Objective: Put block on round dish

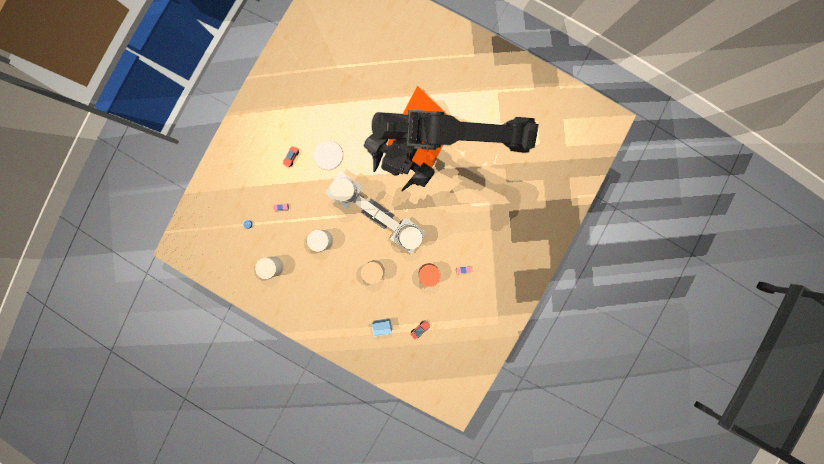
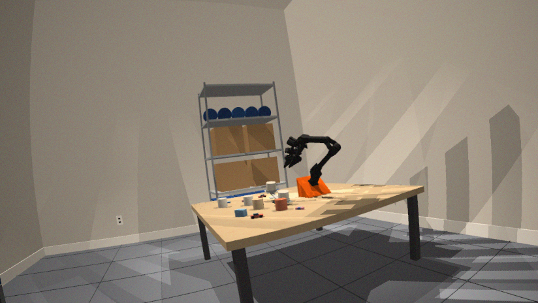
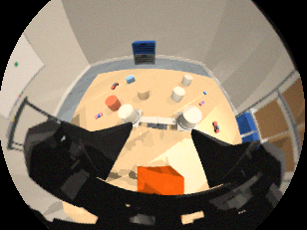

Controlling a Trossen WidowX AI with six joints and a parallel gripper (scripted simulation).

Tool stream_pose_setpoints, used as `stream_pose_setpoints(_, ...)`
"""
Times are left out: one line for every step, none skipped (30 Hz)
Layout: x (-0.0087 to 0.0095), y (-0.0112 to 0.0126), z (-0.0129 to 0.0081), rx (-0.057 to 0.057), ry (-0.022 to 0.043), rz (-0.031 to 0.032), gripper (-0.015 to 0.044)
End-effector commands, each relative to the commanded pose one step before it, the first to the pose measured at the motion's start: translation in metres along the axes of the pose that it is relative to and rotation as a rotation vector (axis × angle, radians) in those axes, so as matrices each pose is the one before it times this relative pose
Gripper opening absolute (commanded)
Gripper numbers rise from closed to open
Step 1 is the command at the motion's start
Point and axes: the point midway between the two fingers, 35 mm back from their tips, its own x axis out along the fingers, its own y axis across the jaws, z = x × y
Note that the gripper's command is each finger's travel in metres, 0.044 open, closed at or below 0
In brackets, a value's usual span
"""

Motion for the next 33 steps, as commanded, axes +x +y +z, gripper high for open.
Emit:
stream_pose_setpoints(0.00478, 0.00479, 0.00578, -0.0747, 0.03445, 0.01770, 0.0440)
stream_pose_setpoints(0.00210, 0.00169, 0.00203, -0.0290, 0.01473, 0.00658, 0.0440)
stream_pose_setpoints(0.00214, 0.00166, 0.00208, -0.0291, 0.01459, 0.00682, 0.0440)
stream_pose_setpoints(0.00219, 0.00162, 0.00212, -0.0291, 0.01445, 0.00705, 0.0440)
stream_pose_setpoints(0.00223, 0.00158, 0.00217, -0.0292, 0.01430, 0.00728, 0.0440)
stream_pose_setpoints(0.00227, 0.00154, 0.00222, -0.0293, 0.01414, 0.00751, 0.0440)
stream_pose_setpoints(0.00232, 0.00151, 0.00227, -0.0293, 0.01399, 0.00774, 0.0440)
stream_pose_setpoints(0.00236, 0.00147, 0.00231, -0.0294, 0.01383, 0.00796, 0.0440)
stream_pose_setpoints(0.00241, 0.00143, 0.00236, -0.0294, 0.01367, 0.00818, 0.0440)
stream_pose_setpoints(0.00245, 0.00138, 0.00241, -0.0295, 0.01350, 0.00839, 0.0440)
stream_pose_setpoints(0.00249, 0.00134, 0.00245, -0.0296, 0.01333, 0.00860, 0.0440)
stream_pose_setpoints(0.00254, 0.00130, 0.00250, -0.0296, 0.01316, 0.00881, 0.0440)
stream_pose_setpoints(0.00258, 0.00126, 0.00254, -0.0297, 0.01298, 0.00901, 0.0440)
stream_pose_setpoints(0.00263, 0.00121, 0.00258, -0.0298, 0.01280, 0.00921, 0.0440)
stream_pose_setpoints(0.00267, 0.00117, 0.00263, -0.0298, 0.01262, 0.00941, 0.0440)
stream_pose_setpoints(0.00271, 0.00112, 0.00267, -0.0299, 0.01243, 0.00960, 0.0440)
stream_pose_setpoints(0.00274, 0.00111, 0.00254, -0.0267, 0.01180, 0.00970, 0.0440)
stream_pose_setpoints(0.00251, 0.00097, 0.00233, -0.0242, 0.01054, 0.00890, 0.0440)
stream_pose_setpoints(0.00253, 0.00093, 0.00235, -0.0241, 0.01038, 0.00899, 0.0440)
stream_pose_setpoints(0.00256, 0.00090, 0.00238, -0.0242, 0.01024, 0.00910, 0.0440)
stream_pose_setpoints(0.00259, 0.00087, 0.00241, -0.0242, 0.01011, 0.00922, 0.0440)
stream_pose_setpoints(0.00263, 0.00084, 0.00244, -0.0243, 0.00998, 0.00933, 0.0440)
stream_pose_setpoints(0.00266, 0.00080, 0.00247, -0.0243, 0.00985, 0.00944, 0.0440)
stream_pose_setpoints(0.00269, 0.00077, 0.00250, -0.0244, 0.00971, 0.00954, 0.0440)
stream_pose_setpoints(0.00272, 0.00074, 0.00252, -0.0244, 0.00957, 0.00965, 0.0440)
stream_pose_setpoints(0.00275, 0.00070, 0.00255, -0.0244, 0.00944, 0.00975, 0.0440)
stream_pose_setpoints(0.00285, 0.00059, 0.00281, -0.0289, 0.00993, 0.01013, 0.0440)
stream_pose_setpoints(0.00303, 0.00057, 0.00299, -0.0304, 0.01024, 0.01079, 0.0440)
stream_pose_setpoints(0.00307, 0.00052, 0.00302, -0.0304, 0.01003, 0.01094, 0.0440)
stream_pose_setpoints(0.00311, 0.00046, 0.00305, -0.0305, 0.00982, 0.01109, 0.0440)
stream_pose_setpoints(0.00315, 0.00041, 0.00308, -0.0305, 0.00961, 0.01123, 0.0440)
stream_pose_setpoints(0.00319, 0.00035, 0.00311, -0.0306, 0.00940, 0.01137, 0.0440)
stream_pose_setpoints(0.00323, 0.00029, 0.00314, -0.0307, 0.00919, 0.01151, 0.0440)
